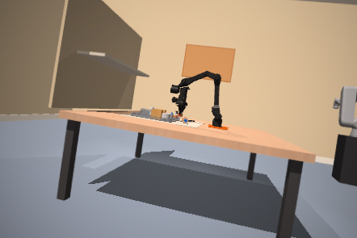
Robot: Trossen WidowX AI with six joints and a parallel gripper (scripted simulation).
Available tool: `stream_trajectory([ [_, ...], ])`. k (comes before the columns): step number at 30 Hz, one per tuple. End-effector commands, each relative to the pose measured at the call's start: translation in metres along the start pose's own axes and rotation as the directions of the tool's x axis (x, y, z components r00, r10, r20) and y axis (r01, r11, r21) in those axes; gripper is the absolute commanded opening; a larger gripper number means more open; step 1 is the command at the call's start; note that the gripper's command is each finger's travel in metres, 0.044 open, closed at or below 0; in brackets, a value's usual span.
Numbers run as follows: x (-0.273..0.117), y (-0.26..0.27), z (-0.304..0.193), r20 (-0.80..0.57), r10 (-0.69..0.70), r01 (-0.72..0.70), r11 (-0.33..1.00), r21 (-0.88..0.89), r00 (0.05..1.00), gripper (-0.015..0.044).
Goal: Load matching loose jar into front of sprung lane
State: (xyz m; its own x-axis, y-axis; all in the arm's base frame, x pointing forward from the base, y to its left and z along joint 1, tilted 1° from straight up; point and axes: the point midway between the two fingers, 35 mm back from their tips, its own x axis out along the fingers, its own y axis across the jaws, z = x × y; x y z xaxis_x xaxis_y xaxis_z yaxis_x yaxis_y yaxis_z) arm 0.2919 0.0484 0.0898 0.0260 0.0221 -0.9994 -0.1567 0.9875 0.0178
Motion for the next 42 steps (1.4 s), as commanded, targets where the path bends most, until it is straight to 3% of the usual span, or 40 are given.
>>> stream_trajectory([
  [1, 0.0, 0.0, 0.003, 0.002, -0.003, 0.003, 1.0, -0.006, 1.0, 0.0],
  [42, 0.0, 0.0, 0.021, 0.004, -0.003, 0.003, 1.0, -0.006, 1.0, 0.0],
])
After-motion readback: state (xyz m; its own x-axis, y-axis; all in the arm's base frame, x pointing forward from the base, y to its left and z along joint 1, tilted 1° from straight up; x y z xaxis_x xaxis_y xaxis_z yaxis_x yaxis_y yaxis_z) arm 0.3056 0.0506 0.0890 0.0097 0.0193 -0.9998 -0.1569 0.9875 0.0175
